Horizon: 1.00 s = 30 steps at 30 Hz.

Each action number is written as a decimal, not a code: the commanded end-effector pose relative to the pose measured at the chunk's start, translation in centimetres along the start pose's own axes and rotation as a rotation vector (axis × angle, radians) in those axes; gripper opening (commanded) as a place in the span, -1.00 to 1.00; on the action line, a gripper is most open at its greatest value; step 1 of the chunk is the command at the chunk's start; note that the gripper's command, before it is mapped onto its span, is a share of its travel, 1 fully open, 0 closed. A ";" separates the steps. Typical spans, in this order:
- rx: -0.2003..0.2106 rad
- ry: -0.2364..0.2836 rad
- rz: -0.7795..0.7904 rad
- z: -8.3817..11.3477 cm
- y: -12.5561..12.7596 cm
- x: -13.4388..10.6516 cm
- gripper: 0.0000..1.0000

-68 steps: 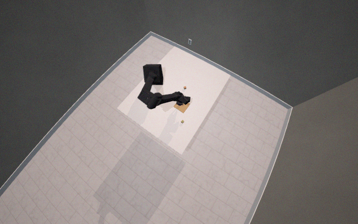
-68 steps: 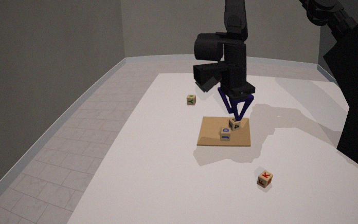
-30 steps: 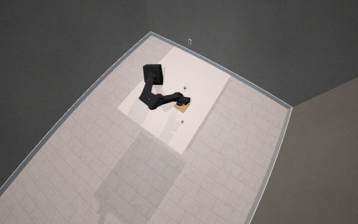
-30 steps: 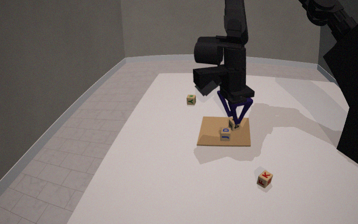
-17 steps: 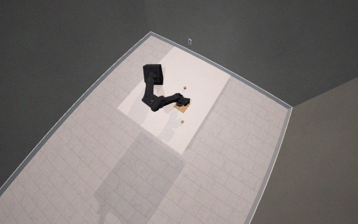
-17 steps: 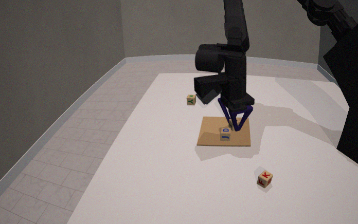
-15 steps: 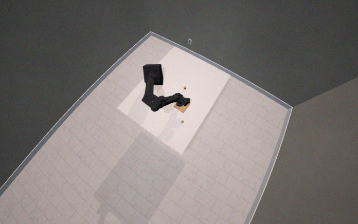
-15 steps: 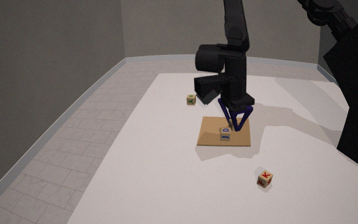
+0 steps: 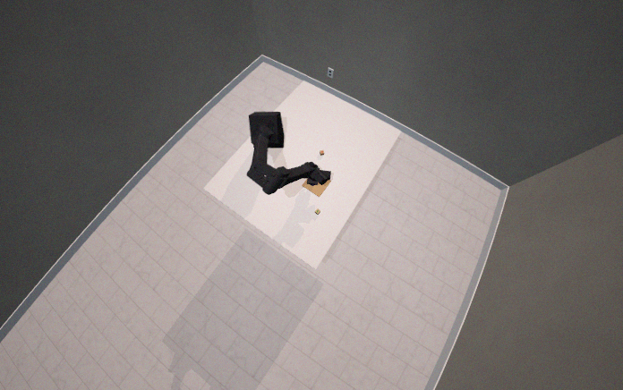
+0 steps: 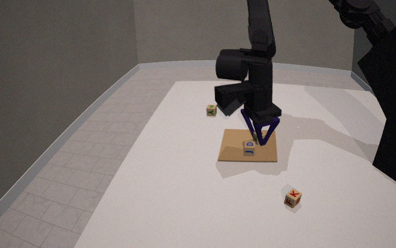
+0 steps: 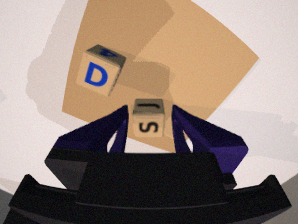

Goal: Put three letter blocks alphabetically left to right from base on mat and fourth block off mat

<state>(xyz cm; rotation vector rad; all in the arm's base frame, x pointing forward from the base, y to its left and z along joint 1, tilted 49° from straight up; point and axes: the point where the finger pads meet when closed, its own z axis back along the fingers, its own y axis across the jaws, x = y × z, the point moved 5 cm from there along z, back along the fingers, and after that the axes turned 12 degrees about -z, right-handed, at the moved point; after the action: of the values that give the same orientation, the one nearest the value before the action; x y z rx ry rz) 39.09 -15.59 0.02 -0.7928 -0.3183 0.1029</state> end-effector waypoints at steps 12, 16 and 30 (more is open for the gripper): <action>0.005 0.003 0.013 -0.4 0.3 -0.1 -0.21; 0.005 0.003 0.013 -0.4 0.3 -0.1 -0.21; 0.005 0.003 0.012 -0.4 0.3 -0.1 -0.59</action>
<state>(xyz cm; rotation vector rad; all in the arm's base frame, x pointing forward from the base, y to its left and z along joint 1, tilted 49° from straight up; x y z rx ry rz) 39.09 -15.59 0.02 -0.7927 -0.3183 0.1031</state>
